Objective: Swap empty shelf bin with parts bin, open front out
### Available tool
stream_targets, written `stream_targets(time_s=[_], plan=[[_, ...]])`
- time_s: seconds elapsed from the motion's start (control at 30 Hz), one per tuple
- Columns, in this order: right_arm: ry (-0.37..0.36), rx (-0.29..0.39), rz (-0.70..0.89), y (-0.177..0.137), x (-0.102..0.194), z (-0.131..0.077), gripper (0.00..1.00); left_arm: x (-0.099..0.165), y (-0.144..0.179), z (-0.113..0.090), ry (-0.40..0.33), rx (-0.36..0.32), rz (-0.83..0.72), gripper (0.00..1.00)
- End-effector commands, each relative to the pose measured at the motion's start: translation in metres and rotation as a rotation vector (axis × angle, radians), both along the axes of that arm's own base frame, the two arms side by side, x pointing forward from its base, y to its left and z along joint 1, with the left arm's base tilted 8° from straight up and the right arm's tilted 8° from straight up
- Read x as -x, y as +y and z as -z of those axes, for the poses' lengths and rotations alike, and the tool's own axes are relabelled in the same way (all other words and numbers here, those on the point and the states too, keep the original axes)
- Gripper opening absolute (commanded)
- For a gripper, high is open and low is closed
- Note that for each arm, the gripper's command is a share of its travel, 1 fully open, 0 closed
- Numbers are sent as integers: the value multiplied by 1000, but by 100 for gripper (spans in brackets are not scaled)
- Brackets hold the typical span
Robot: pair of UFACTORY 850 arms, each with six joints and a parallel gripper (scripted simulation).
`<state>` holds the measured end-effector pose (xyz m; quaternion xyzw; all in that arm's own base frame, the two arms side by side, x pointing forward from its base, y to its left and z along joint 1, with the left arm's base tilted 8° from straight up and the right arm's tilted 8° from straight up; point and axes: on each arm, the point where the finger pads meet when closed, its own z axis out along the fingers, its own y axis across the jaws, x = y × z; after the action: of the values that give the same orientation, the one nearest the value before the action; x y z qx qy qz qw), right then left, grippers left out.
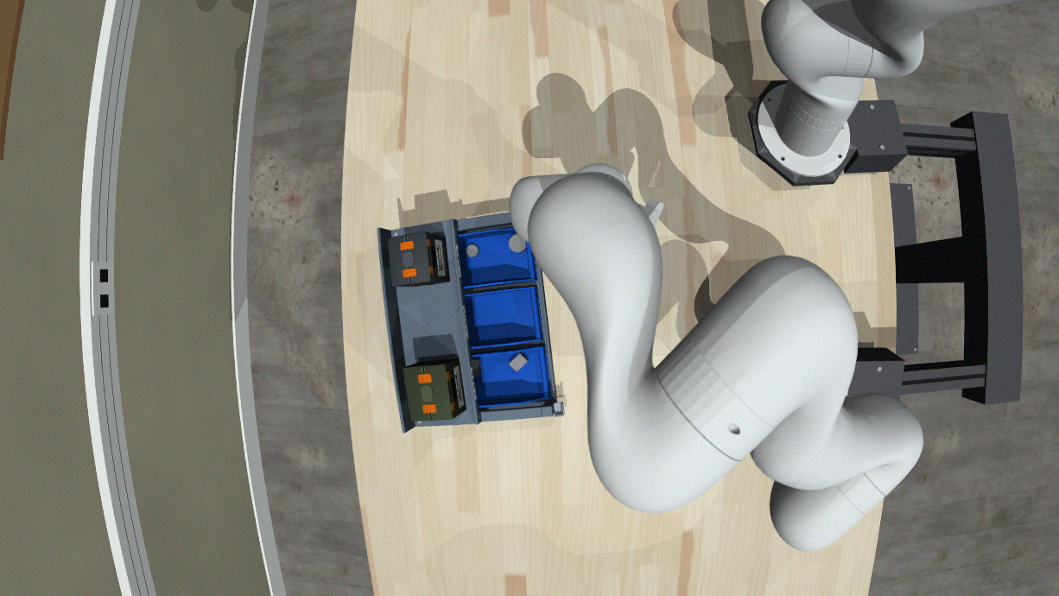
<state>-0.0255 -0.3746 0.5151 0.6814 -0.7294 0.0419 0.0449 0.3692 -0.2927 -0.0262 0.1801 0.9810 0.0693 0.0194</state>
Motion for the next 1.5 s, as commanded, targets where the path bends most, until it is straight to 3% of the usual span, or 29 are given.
stream_targets(time_s=[0.0,1.03,1.47], plan=[[0,2,0,0,0,-1,100,-1,0,-1,1,0,11,0],[0,2,0,0,0,-1,100,-2,4,-1,26,-12,208,0],[0,2,0,0,0,-1,100,-3,8,-2,48,-23,376,0]])
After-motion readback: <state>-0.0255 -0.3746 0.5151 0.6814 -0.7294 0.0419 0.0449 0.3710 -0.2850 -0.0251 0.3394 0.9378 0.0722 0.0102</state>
